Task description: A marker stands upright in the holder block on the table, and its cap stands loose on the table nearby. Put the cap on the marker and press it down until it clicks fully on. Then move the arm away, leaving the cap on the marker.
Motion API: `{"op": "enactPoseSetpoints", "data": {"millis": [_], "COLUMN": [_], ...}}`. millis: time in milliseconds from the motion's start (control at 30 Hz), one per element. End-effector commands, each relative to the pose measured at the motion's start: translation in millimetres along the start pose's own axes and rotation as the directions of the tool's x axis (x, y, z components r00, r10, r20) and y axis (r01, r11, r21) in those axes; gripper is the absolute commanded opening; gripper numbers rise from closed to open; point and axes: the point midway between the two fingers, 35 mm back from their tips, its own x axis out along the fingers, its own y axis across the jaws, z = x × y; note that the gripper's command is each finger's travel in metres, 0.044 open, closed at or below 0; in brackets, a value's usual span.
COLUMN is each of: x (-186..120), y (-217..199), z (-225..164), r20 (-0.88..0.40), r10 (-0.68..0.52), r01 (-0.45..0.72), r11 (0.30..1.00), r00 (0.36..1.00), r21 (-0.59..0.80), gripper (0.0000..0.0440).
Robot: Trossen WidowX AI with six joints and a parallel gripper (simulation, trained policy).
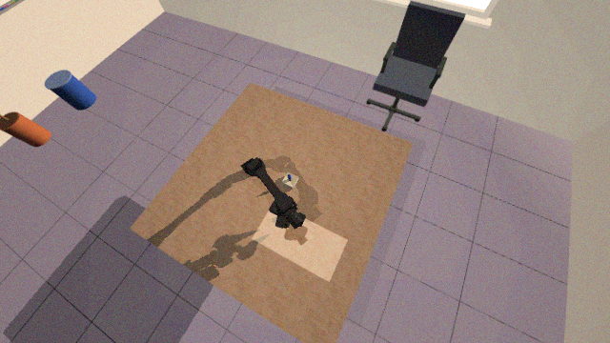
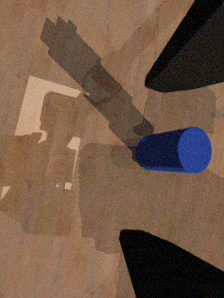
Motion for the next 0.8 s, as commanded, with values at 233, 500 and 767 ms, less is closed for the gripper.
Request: {"op": "enactPoseSetpoints", "data": {"millis": [233,500,767], "x": [8,22,43], "y": [2,-4,-10], "z": [-36,-44,-48], "r20": [-0.050,-0.077,-0.098], "r10": [-0.047,-0.091,-0.130], "r01": [0.043,0.080,0.111], "r11": [0.996,0.988,0.977], "r00": [0.998,0.993,0.987], "r21": [-0.077,-0.128,-0.181], "gripper": [0.0285,0.0272,0.0253]}}
